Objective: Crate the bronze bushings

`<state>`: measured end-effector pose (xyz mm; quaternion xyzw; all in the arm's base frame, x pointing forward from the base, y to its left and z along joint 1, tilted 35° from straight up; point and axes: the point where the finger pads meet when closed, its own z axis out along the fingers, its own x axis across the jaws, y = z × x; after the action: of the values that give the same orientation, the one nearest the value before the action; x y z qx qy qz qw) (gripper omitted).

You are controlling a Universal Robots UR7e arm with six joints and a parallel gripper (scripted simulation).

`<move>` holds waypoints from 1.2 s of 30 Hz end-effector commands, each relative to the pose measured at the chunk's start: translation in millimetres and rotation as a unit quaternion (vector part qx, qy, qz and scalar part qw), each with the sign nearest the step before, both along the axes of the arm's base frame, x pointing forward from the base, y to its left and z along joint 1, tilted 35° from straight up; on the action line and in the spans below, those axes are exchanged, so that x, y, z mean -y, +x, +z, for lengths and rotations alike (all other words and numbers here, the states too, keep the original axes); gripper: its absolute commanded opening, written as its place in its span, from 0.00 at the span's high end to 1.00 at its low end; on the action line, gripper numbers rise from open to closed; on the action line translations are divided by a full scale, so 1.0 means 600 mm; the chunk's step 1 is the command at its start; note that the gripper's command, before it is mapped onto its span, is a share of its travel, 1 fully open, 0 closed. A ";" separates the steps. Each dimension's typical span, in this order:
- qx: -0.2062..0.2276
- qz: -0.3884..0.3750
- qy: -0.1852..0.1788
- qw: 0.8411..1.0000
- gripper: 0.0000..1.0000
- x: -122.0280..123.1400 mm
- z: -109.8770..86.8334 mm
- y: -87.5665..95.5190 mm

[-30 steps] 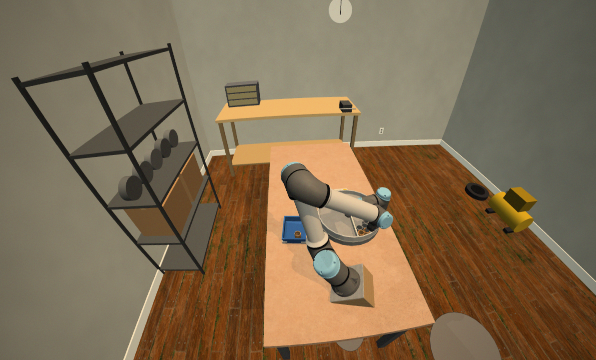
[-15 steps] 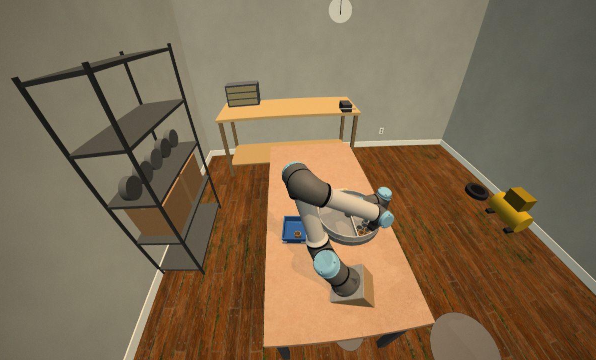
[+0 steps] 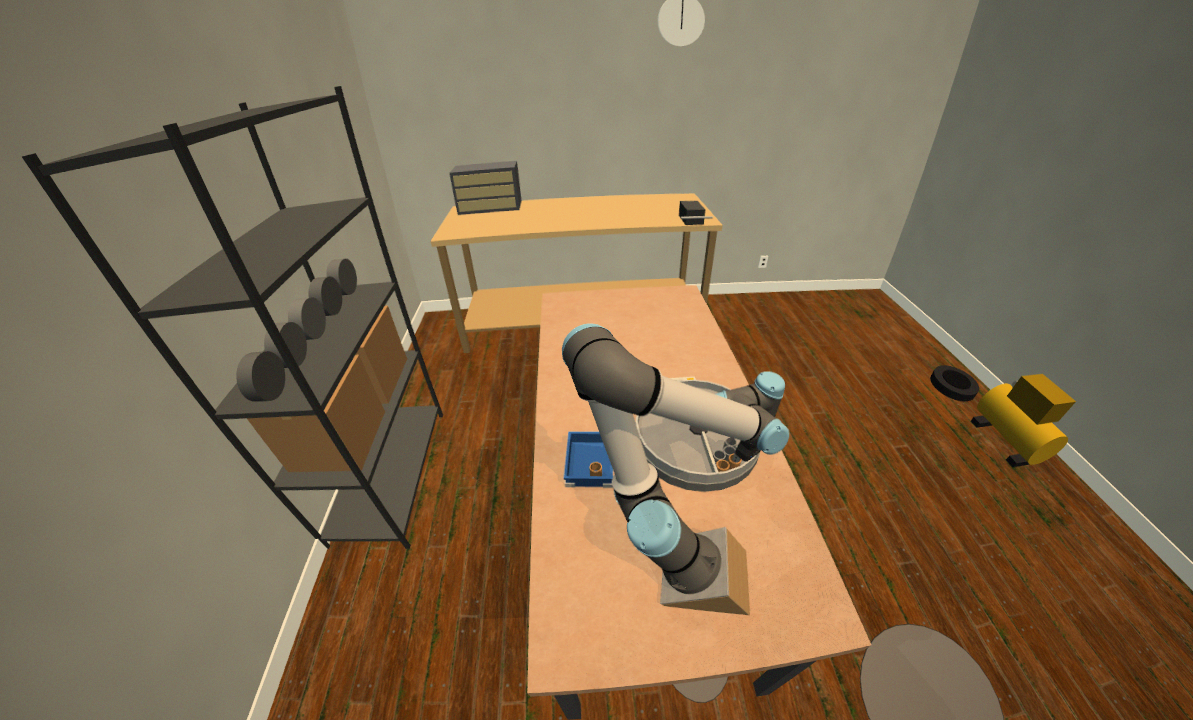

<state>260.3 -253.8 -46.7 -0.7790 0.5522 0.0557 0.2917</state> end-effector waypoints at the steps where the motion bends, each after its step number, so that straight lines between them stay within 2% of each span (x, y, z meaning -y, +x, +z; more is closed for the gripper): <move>1: 0.000 0.000 0.000 1.000 1.00 0.001 0.001 0.000; 36: 0.000 0.000 0.000 1.000 1.00 0.014 0.021 -0.006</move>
<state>256.7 -261.7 -34.2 -0.7790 0.5522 0.0556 0.2917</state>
